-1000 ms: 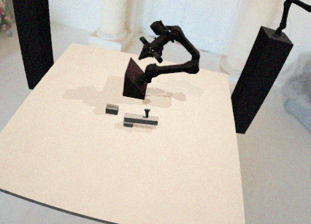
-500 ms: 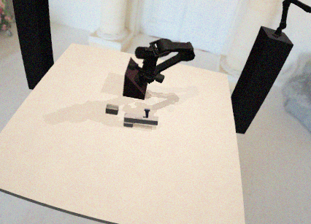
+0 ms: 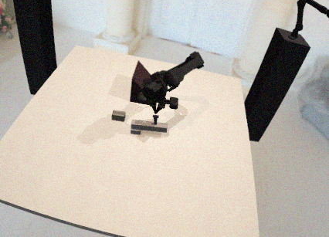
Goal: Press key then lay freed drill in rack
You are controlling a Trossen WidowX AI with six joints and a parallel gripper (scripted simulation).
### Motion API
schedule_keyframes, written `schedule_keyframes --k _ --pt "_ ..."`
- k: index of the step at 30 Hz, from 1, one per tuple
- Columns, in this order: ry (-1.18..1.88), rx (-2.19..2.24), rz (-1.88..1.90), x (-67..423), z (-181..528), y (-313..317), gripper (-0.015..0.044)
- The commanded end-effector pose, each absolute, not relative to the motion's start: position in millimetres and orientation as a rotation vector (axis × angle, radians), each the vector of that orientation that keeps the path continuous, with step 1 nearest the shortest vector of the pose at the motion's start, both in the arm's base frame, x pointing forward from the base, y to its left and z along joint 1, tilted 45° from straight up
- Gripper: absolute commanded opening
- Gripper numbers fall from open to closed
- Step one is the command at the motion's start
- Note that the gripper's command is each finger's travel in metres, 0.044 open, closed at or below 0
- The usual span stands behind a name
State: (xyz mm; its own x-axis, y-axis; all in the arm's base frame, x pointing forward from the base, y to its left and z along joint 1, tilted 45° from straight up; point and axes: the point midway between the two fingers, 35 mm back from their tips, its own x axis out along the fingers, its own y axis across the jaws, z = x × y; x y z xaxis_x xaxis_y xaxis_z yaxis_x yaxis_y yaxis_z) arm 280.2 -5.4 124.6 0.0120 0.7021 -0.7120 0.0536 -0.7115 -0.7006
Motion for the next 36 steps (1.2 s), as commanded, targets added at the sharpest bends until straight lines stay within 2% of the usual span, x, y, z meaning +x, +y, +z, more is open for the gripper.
schedule_keyframes --k 1,36 --pt "-0.781 -1.803 1.747 281.8 121.9 -0.6 0.0000" --pt "-0.786 -1.802 1.746 282.7 111.8 13.2 0.0000"
